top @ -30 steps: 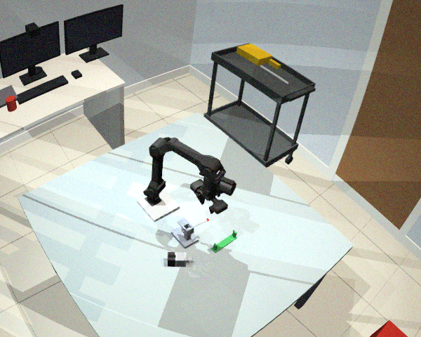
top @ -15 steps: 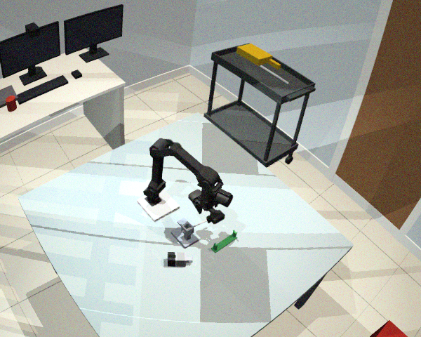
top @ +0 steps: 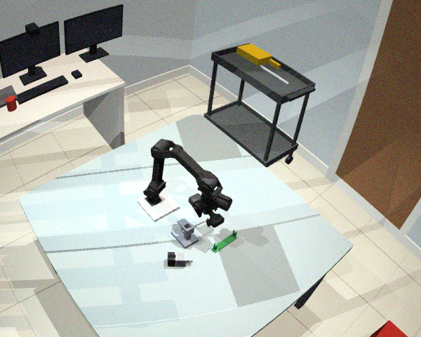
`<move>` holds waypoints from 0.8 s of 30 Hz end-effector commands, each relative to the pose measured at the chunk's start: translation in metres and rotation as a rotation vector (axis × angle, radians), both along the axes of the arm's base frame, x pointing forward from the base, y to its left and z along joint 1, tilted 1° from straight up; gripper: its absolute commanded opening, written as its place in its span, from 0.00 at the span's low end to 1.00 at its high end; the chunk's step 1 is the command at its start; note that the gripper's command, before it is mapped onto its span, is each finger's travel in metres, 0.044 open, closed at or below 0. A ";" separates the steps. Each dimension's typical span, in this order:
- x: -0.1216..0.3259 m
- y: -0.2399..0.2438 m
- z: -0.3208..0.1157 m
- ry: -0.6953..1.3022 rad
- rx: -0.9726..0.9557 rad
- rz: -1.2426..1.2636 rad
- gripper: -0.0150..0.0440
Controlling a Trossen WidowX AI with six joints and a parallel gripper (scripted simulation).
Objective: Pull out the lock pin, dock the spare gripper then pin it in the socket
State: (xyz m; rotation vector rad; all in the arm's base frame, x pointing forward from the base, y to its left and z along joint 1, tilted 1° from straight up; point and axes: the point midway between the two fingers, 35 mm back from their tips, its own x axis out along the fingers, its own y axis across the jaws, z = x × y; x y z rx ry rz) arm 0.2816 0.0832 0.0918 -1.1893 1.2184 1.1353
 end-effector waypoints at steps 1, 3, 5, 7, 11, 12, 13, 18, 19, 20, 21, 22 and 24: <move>-0.001 -0.001 -0.009 0.005 -0.007 0.004 0.76; -0.001 -0.001 -0.012 0.005 -0.007 0.004 0.76; -0.001 -0.001 -0.015 0.005 -0.007 0.004 0.76; -0.001 -0.001 -0.018 0.005 -0.007 0.004 0.76; -0.001 -0.001 -0.025 0.005 -0.007 0.004 0.76; -0.002 -0.001 -0.026 0.005 -0.007 0.004 0.76; -0.002 -0.001 -0.028 0.005 -0.007 0.004 0.76; -0.002 -0.001 -0.030 0.005 -0.007 0.004 0.76; -0.002 -0.001 -0.030 0.005 -0.007 0.004 0.76; -0.002 -0.001 -0.030 0.005 -0.007 0.004 0.76; -0.002 -0.001 -0.030 0.005 -0.007 0.004 0.76; -0.002 -0.001 -0.030 0.005 -0.007 0.004 0.76; -0.002 -0.001 -0.030 0.005 -0.007 0.004 0.67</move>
